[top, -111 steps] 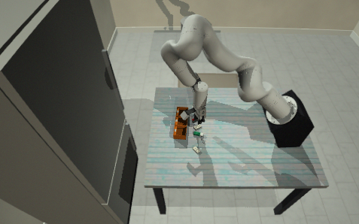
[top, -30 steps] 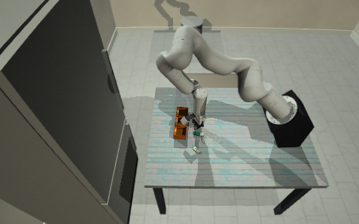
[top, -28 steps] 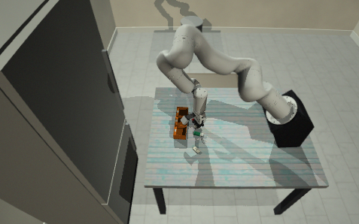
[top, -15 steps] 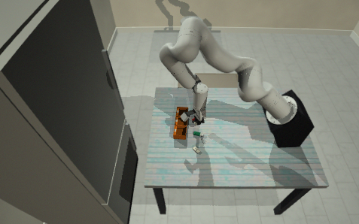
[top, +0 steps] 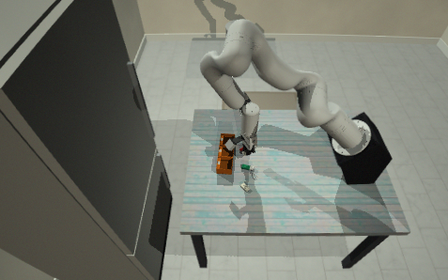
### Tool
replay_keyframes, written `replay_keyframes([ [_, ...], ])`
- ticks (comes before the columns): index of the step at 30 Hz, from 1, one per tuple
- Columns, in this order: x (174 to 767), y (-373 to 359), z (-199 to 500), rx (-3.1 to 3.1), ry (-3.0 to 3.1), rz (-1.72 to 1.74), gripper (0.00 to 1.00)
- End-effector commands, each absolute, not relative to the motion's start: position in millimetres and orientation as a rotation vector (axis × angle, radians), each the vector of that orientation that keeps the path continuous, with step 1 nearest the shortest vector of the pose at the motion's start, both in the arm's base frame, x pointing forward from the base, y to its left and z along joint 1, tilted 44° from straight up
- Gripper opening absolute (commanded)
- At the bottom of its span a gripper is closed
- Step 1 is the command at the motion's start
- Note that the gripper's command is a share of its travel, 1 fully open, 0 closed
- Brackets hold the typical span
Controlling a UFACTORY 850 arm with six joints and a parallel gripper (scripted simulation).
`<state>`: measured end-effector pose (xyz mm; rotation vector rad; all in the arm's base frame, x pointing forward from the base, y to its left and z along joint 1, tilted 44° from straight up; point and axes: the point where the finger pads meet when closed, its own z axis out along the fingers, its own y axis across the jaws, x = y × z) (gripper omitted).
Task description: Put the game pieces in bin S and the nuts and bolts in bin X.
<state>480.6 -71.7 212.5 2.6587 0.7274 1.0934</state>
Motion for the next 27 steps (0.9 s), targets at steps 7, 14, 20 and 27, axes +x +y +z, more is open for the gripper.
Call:
replay_keyframes([
  [7, 476.1, -71.9, 217.5, 2.658, 0.727, 1.094, 0.00],
  [14, 497.1, -78.6, 237.9, 2.658, 0.727, 1.094, 0.00],
  [20, 518.3, -85.3, 258.5, 2.511, 0.978, 1.038, 0.00],
  [27, 543.6, -93.3, 283.0, 2.358, 1.189, 0.982, 0.00],
])
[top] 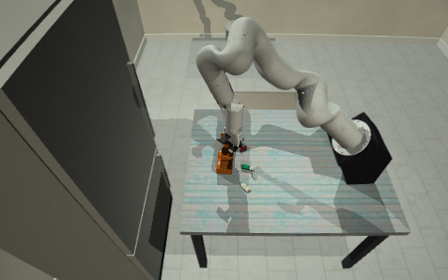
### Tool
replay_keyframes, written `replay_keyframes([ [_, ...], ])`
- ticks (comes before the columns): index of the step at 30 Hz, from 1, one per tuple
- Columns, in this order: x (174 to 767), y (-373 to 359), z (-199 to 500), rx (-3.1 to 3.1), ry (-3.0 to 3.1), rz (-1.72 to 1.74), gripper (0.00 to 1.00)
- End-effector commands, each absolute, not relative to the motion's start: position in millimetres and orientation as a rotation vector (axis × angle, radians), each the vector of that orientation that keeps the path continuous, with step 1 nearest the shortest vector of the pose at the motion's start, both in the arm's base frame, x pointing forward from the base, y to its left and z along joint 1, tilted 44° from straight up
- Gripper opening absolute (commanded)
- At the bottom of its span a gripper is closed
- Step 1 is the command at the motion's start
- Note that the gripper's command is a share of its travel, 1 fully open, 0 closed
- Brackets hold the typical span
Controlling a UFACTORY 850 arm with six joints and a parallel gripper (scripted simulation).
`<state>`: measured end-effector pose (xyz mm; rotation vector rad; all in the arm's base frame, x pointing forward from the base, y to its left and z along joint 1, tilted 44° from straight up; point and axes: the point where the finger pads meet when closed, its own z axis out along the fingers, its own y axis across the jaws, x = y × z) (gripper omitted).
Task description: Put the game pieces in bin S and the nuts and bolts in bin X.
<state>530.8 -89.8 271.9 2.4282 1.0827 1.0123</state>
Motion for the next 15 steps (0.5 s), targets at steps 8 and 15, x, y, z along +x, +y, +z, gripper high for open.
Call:
replay_keyframes([
  [8, 553.4, -96.4, 292.6, 2.125, 1.454, 0.891, 0.00],
  [15, 554.0, -96.5, 293.2, 1.924, 1.655, 0.807, 0.00],
])
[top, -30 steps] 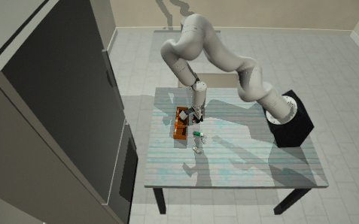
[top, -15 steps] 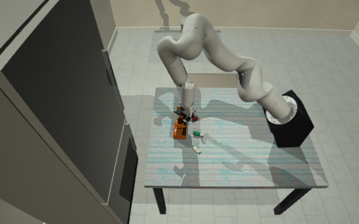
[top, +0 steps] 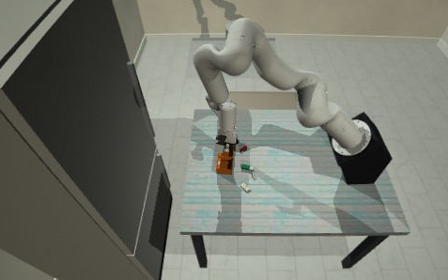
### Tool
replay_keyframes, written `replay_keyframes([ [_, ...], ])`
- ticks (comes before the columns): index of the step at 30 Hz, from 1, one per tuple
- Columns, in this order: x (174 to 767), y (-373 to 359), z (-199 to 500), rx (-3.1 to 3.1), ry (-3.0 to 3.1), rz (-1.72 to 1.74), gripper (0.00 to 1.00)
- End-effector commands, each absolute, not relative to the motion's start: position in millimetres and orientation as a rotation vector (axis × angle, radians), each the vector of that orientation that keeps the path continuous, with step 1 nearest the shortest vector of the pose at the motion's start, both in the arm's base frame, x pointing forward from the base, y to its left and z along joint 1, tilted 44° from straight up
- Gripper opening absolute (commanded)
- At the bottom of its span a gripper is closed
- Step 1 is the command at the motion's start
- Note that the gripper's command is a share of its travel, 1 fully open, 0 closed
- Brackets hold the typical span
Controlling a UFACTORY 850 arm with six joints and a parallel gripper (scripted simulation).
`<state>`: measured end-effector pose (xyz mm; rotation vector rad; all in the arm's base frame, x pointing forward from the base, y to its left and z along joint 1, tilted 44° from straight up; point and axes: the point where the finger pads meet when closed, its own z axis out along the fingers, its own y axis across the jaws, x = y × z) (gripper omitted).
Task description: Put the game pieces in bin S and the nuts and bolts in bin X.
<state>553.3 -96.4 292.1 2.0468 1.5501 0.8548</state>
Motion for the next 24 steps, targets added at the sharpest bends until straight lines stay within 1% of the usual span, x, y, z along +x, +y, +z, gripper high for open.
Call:
replay_keyframes([
  [1, 553.9, -96.5, 293.2, 1.893, 1.681, 0.795, 0.00],
  [24, 559.0, -96.3, 287.0, 1.864, 1.704, 0.783, 0.00],
])
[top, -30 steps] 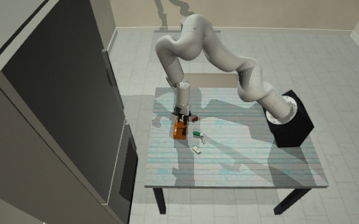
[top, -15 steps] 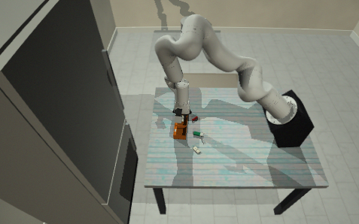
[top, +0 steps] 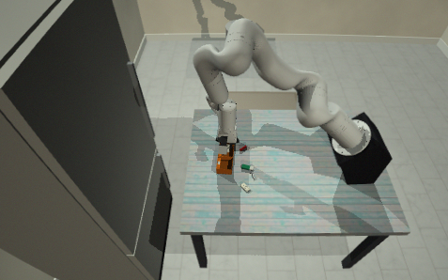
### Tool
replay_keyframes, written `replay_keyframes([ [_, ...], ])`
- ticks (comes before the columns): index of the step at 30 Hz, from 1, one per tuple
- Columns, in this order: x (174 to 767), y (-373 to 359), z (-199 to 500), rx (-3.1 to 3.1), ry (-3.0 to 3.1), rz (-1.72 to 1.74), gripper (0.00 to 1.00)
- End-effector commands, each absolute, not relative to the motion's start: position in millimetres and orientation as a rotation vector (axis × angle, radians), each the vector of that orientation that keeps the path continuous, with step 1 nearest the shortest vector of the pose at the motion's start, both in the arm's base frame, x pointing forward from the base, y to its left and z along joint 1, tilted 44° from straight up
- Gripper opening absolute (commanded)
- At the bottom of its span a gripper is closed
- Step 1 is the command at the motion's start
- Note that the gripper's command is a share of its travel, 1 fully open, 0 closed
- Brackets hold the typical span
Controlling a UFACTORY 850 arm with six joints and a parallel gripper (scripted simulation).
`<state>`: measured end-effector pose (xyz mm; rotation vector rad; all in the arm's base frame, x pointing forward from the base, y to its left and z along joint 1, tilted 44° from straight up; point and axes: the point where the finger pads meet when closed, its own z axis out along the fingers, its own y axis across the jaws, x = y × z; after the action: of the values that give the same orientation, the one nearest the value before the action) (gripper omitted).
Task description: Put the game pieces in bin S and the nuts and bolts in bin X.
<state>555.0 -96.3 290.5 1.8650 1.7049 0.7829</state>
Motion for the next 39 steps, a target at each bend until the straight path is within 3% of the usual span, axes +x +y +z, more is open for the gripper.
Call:
replay_keyframes([
  [1, 560.4, -96.3, 285.6, 1.864, 1.704, 0.783, 0.00],
  [39, 589.3, -95.3, 255.8, 1.864, 1.704, 0.783, 0.00],
])
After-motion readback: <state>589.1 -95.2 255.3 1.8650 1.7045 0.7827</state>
